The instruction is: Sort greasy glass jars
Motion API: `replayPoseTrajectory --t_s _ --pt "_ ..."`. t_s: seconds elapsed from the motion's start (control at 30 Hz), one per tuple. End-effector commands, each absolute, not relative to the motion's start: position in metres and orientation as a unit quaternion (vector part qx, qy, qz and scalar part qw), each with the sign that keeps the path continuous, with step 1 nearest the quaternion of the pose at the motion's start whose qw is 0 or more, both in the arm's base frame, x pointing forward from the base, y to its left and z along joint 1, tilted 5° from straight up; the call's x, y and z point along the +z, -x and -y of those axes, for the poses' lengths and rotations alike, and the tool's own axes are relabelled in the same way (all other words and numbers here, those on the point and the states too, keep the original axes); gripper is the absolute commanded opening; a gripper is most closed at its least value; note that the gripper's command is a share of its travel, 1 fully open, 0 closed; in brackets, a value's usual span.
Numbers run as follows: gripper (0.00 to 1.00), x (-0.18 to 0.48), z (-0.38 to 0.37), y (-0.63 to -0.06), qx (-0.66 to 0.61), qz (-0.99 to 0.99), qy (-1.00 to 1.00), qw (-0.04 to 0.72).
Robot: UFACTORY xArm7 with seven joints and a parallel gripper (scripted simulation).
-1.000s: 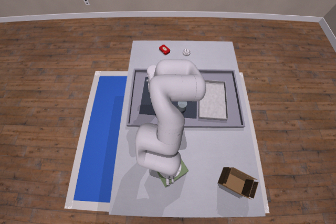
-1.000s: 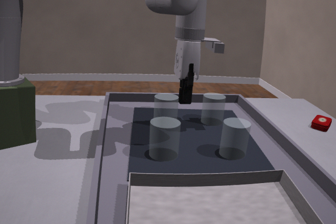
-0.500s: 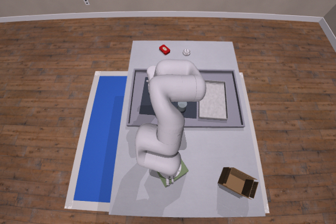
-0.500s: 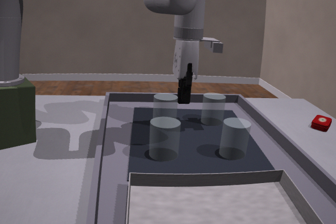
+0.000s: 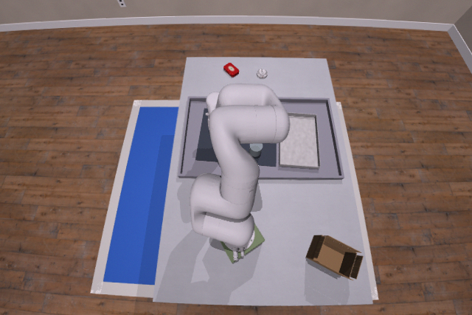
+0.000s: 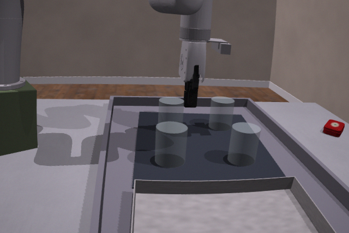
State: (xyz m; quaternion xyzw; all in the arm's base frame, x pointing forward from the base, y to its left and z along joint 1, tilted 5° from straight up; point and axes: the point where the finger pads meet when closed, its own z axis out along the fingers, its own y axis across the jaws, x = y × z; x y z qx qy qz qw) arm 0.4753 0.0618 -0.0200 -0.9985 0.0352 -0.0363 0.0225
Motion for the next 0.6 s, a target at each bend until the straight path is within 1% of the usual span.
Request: replayPoseTrajectory --t_s 0.0,0.57 --pt "0.00 -0.0184 -0.0619 -0.4762 -0.038 -0.035 0.998 0.023" --pt "0.00 -0.0169 -0.0620 -0.4741 -0.038 -0.035 0.998 0.023"
